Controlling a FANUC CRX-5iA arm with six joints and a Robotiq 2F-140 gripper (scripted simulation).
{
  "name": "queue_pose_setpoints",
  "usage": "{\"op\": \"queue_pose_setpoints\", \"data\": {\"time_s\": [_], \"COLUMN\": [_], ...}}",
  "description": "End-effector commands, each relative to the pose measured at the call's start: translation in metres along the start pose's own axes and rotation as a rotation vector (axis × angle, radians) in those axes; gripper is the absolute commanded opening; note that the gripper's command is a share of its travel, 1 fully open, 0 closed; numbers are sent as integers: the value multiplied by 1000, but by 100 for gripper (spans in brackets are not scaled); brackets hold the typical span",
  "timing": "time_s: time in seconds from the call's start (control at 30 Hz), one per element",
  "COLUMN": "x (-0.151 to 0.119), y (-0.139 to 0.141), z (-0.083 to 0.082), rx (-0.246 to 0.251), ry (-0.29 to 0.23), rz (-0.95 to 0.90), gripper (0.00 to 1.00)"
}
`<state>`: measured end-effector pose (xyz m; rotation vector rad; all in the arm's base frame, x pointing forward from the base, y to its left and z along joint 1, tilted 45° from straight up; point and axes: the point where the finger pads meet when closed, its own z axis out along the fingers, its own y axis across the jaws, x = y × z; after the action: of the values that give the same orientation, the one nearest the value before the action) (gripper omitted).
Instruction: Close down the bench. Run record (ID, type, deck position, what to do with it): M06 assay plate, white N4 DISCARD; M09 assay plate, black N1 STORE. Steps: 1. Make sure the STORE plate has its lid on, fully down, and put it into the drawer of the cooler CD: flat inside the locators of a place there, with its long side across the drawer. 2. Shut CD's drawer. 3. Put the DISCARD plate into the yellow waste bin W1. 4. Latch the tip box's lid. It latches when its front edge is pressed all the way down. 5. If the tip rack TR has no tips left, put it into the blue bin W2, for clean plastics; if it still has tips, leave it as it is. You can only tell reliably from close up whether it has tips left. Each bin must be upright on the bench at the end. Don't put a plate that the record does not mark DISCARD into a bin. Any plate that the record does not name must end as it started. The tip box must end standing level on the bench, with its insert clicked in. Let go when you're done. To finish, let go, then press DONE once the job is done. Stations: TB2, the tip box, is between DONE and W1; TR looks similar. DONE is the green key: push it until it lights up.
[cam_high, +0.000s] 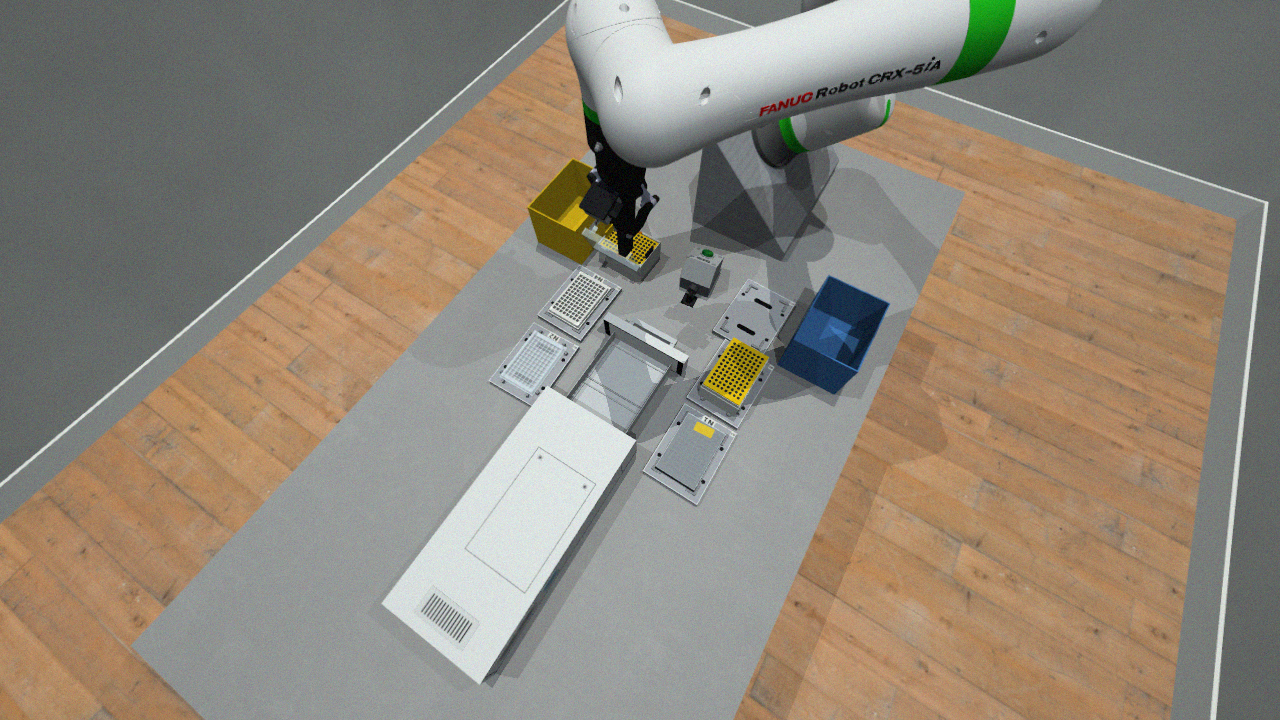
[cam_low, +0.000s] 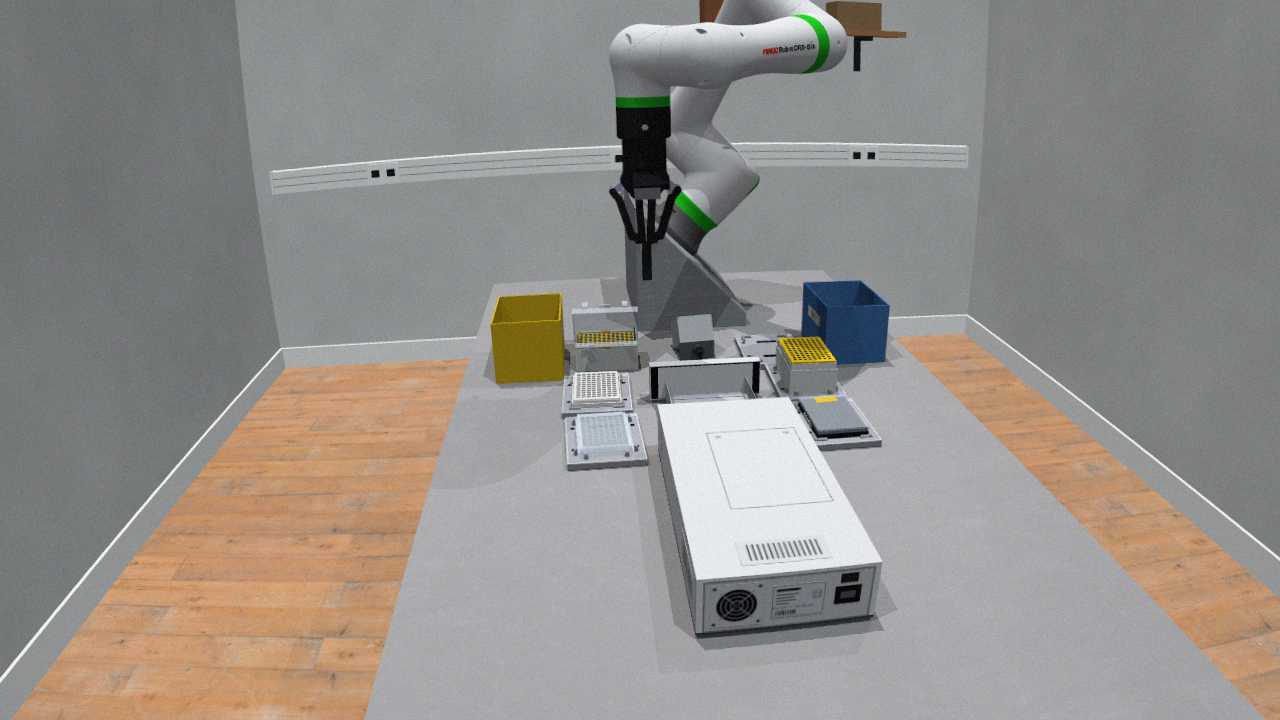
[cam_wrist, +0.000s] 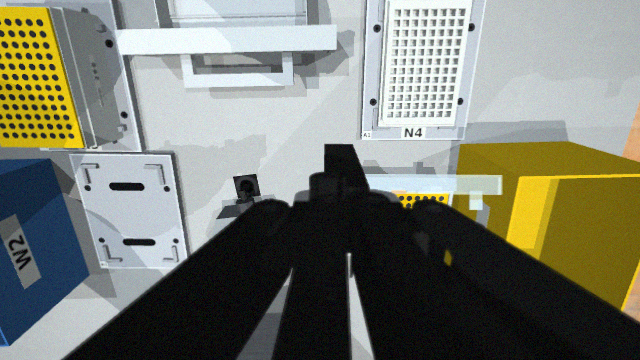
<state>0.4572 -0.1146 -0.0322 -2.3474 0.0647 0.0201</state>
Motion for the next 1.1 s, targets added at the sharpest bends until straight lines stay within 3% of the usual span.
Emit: {"op": "queue_pose_setpoints", "data": {"time_s": [0.0, 0.63, 1.07], "x": [1, 3, 3], "y": [11, 77, 78], "z": [1, 17, 18], "rx": [-1, -1, -1], "ry": [1, 1, 1], "rz": [-1, -1, -1], "gripper": [10, 10, 10]}}
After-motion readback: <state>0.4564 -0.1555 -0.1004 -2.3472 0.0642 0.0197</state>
